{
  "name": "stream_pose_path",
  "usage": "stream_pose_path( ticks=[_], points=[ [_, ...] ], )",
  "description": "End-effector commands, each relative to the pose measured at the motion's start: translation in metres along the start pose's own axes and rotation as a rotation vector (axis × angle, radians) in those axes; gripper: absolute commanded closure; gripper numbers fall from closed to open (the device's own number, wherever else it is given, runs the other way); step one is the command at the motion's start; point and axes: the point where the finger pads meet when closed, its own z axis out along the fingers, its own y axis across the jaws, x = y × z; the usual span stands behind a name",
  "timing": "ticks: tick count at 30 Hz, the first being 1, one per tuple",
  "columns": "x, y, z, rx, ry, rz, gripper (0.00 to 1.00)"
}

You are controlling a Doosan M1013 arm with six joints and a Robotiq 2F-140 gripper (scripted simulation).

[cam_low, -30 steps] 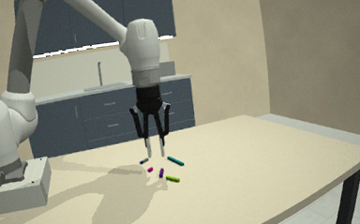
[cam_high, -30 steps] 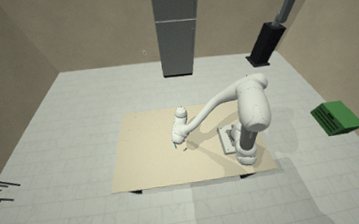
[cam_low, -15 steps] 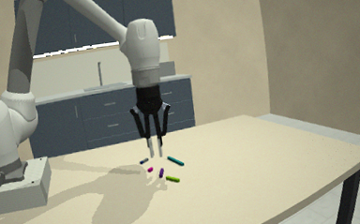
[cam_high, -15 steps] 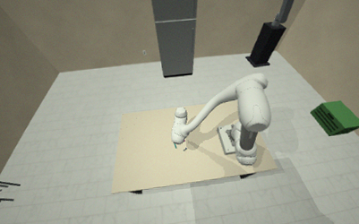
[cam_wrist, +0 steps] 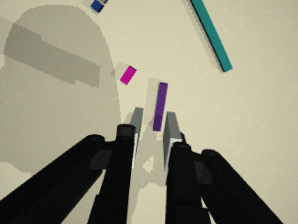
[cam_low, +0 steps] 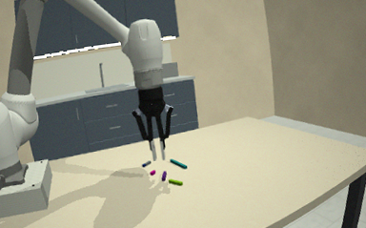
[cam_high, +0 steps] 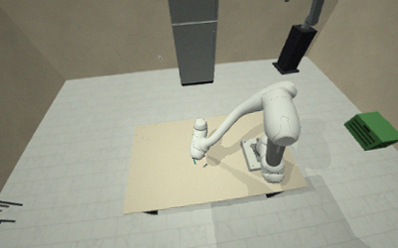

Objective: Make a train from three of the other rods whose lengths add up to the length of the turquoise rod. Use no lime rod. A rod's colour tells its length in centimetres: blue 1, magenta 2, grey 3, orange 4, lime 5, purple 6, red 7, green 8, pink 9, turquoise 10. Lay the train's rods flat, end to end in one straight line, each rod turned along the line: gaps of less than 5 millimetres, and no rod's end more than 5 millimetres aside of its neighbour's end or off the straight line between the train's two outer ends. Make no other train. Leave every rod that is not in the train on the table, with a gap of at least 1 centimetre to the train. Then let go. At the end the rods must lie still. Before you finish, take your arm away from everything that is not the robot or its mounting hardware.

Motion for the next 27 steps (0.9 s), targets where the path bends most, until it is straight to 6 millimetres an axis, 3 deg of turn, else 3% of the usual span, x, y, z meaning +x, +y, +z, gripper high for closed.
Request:
stream_pose_path(
  ticks=[1,27],
  points=[
    [0.000,0.005,0.000,-0.006,0.005,0.003,0.85],
    [0.000,0.006,0.029,-0.006,0.006,0.002,0.85]
  ],
)
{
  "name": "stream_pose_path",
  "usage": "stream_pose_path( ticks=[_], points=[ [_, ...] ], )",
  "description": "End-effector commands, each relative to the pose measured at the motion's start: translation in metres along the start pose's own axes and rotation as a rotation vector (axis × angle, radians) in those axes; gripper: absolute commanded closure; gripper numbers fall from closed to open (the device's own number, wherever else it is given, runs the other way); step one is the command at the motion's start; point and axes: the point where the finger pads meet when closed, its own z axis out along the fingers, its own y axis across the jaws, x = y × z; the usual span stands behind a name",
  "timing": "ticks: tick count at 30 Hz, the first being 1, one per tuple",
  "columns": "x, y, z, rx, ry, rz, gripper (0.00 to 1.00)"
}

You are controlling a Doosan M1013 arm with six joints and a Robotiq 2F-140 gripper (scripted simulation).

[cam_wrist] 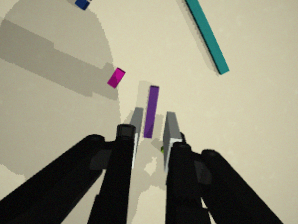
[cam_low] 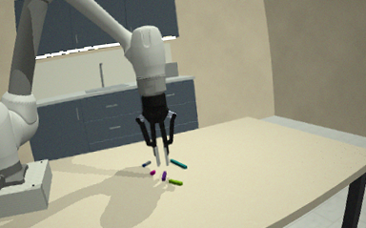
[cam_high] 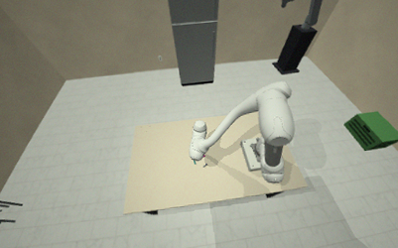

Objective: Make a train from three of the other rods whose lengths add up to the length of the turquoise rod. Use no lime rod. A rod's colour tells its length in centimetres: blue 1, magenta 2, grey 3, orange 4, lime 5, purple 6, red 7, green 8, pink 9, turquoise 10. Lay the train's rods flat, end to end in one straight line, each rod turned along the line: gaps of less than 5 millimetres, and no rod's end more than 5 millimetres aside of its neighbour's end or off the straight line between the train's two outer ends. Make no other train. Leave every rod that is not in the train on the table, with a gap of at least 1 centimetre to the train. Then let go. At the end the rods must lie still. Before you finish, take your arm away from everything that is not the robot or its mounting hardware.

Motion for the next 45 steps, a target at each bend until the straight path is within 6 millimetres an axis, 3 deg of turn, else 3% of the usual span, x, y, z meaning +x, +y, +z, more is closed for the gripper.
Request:
stream_pose_path(
  ticks=[1,20,45],
  points=[
    [-0.002,-0.003,0.009,0.006,0.003,0.004,0.85],
    [-0.002,-0.003,0.027,0.006,0.003,0.004,0.85],
    [-0.002,-0.003,0.028,0.006,0.003,0.004,0.85]
  ],
)
